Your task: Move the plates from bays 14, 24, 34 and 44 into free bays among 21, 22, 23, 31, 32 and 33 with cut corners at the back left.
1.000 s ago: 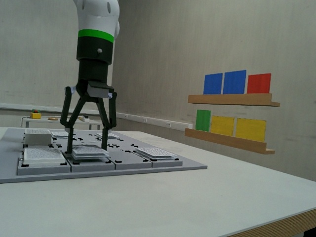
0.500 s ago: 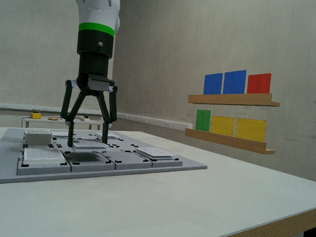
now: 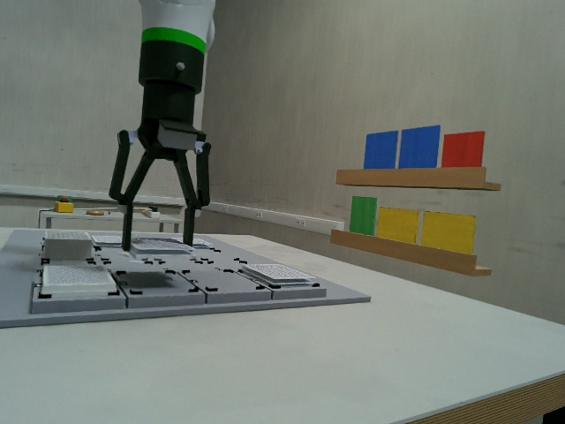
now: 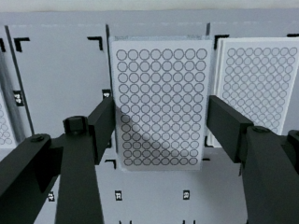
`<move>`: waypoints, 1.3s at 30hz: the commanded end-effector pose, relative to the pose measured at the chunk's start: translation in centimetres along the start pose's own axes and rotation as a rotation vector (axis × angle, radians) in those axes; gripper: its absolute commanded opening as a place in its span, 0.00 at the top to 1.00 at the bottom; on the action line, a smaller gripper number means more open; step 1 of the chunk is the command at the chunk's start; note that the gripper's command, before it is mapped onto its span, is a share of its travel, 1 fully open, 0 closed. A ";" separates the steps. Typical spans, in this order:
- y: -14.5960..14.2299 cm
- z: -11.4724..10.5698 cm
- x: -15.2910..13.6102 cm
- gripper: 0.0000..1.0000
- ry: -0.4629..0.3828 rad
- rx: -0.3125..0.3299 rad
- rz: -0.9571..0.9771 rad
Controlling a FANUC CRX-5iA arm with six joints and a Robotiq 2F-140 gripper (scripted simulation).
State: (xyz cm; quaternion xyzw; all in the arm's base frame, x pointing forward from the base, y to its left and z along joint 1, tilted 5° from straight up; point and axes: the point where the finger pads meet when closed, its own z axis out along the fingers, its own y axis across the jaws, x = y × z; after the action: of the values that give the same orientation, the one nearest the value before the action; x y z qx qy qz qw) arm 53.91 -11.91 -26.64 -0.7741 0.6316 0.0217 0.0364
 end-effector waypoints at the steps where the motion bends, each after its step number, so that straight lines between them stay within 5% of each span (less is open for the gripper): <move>1: -0.1 -0.6 0.0 0.90 0.001 0.002 0.000; 14: -0.1 -0.8 -0.8 0.90 0.001 0.002 0.000; 39: -0.1 -0.8 -6.9 0.90 0.001 0.002 0.000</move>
State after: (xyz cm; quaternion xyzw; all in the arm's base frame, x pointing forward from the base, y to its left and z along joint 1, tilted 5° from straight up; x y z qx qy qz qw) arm 52.69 -6.17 -25.45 -0.7742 0.6315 0.0219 0.0366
